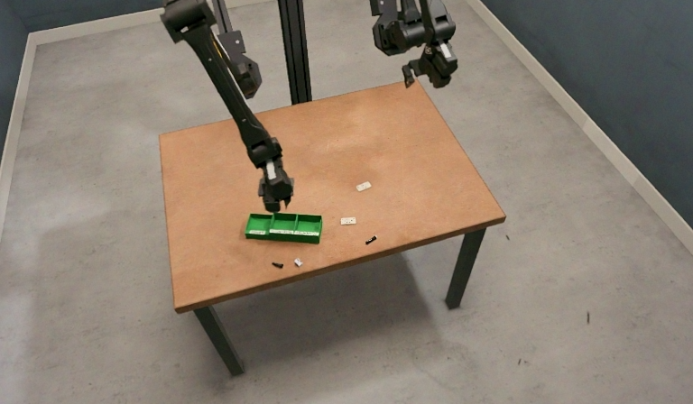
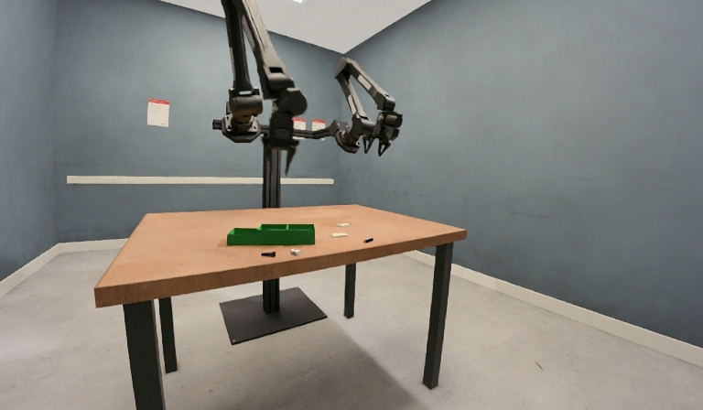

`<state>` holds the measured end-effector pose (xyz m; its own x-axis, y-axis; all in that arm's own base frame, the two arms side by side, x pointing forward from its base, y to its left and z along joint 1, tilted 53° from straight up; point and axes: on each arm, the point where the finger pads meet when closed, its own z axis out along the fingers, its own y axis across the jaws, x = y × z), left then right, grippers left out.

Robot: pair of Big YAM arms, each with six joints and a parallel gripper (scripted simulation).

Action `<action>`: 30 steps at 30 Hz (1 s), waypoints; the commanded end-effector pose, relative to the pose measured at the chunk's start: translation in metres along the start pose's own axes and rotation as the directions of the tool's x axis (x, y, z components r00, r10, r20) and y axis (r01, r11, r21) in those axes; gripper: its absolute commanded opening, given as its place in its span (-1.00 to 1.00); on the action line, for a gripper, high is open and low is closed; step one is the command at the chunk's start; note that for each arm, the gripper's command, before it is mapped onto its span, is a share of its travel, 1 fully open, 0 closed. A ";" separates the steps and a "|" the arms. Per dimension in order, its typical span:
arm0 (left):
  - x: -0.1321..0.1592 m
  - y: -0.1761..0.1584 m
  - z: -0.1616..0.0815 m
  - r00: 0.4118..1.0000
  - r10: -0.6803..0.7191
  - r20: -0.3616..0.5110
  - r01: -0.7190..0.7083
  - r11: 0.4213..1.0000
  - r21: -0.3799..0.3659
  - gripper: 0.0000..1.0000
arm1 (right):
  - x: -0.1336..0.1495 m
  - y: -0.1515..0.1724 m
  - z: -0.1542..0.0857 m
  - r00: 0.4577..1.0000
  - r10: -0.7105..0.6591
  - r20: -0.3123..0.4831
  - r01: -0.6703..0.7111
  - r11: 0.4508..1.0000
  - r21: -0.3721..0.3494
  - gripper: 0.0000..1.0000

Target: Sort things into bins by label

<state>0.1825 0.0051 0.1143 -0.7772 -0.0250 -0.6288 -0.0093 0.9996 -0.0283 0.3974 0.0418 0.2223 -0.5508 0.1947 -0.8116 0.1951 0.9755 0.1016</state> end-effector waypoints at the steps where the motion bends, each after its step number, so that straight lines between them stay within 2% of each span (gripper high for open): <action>1: -0.020 0.000 -0.019 0.999 -0.001 0.048 0.001 1.000 -0.002 1.00 | 0.008 0.035 0.020 0.988 -0.153 -0.002 0.153 0.988 -0.025 -0.21; 4: -0.020 0.000 -0.019 0.999 -0.001 0.048 0.001 1.000 -0.002 1.00 | 0.009 0.043 0.023 0.982 -0.187 0.001 0.187 0.982 -0.025 -0.21; 5: -0.020 0.000 -0.019 0.999 -0.001 0.048 0.001 1.000 -0.002 1.00 | 0.012 0.050 0.027 0.961 -0.278 -0.003 0.278 0.960 -0.035 -0.21; 8: -0.020 0.000 -0.019 0.999 -0.001 0.048 0.001 1.000 -0.002 1.00 | 0.022 0.070 0.040 0.929 -0.369 -0.012 0.369 0.929 -0.032 -0.21; 13: -0.020 0.000 -0.019 0.999 -0.001 0.048 0.001 1.000 -0.002 1.00 | 0.039 0.106 0.060 0.862 -0.507 -0.018 0.507 0.862 -0.021 -0.21; 19: -0.020 0.000 -0.019 0.999 -0.001 0.048 0.001 1.000 -0.002 1.00 | 0.058 0.147 0.084 0.747 -0.665 -0.013 0.664 0.747 -0.027 -0.21; 21: -0.020 0.000 -0.019 0.999 -0.001 0.048 0.001 1.000 -0.002 1.00 | 0.058 0.147 0.084 0.747 -0.665 -0.013 0.664 0.747 -0.027 -0.21; 22: -0.020 0.000 -0.019 0.999 -0.001 0.048 0.001 1.000 -0.002 1.00 | 0.060 0.138 0.094 0.689 -0.725 -0.022 0.724 0.689 -0.031 -0.21; 23: -0.020 0.000 -0.019 0.999 -0.001 0.048 0.001 1.000 -0.002 1.00 | 0.063 0.158 0.093 0.667 -0.745 -0.016 0.744 0.667 -0.039 -0.21; 30: -0.020 0.000 -0.019 0.999 -0.001 0.048 0.001 1.000 -0.002 1.00 | 0.086 0.209 0.119 0.510 -0.860 -0.026 0.860 0.510 -0.013 -0.21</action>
<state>0.1825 0.0051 0.1143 -0.7772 -0.0250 -0.6288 -0.0093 0.9996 -0.0283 0.4800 0.2214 0.1176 -0.5297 -0.6451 -0.5507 -0.3138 0.7523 -0.5794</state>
